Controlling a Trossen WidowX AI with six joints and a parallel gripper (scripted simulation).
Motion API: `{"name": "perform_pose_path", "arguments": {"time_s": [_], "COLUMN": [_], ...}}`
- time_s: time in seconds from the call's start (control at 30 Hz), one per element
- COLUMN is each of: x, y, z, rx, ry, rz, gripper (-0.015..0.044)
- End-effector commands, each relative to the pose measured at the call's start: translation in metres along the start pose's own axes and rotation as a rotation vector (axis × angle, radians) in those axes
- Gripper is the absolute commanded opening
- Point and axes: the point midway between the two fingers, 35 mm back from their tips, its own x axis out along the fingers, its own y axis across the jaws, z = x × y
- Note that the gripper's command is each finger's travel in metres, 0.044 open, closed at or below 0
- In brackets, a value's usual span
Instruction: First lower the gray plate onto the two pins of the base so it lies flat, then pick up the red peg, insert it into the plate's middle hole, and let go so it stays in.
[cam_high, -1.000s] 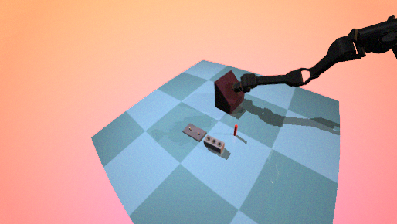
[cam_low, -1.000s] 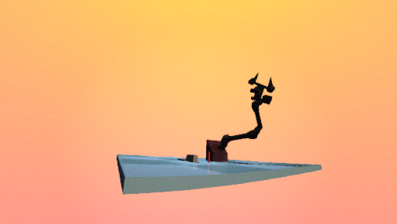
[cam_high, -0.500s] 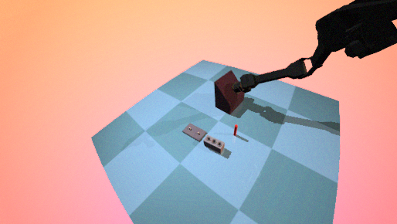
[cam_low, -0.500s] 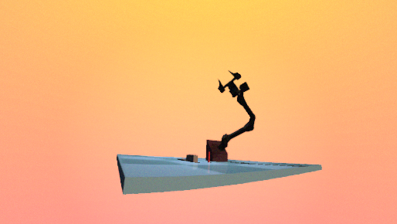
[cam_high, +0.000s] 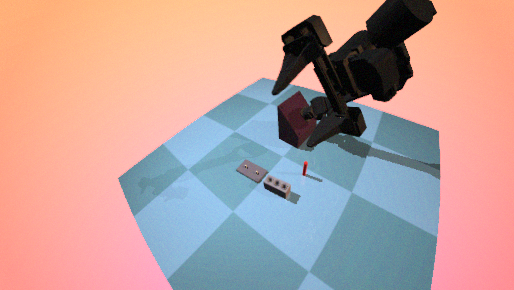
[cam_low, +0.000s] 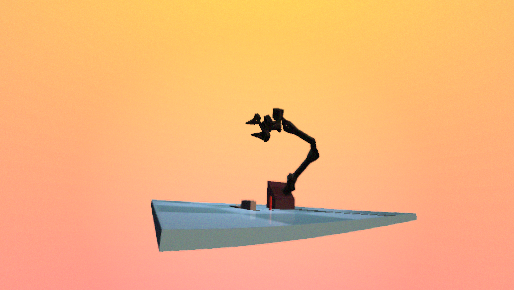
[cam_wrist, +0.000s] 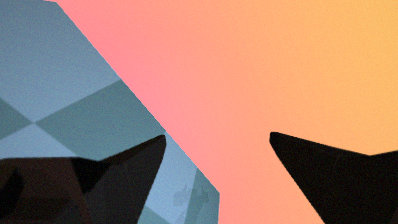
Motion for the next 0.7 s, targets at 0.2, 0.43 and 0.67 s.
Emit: {"name": "perform_pose_path", "arguments": {"time_s": [0.2,0.43,0.67], "x": [0.061,0.065,0.054], "y": [0.073,0.148,0.188], "z": [-0.118,-0.193,-0.222], "rx": [0.921,1.649,1.997], "ry": [0.523,1.144,1.556], "rz": [0.239,0.135,-0.112], "gripper": [0.044,0.044,0.044]}}
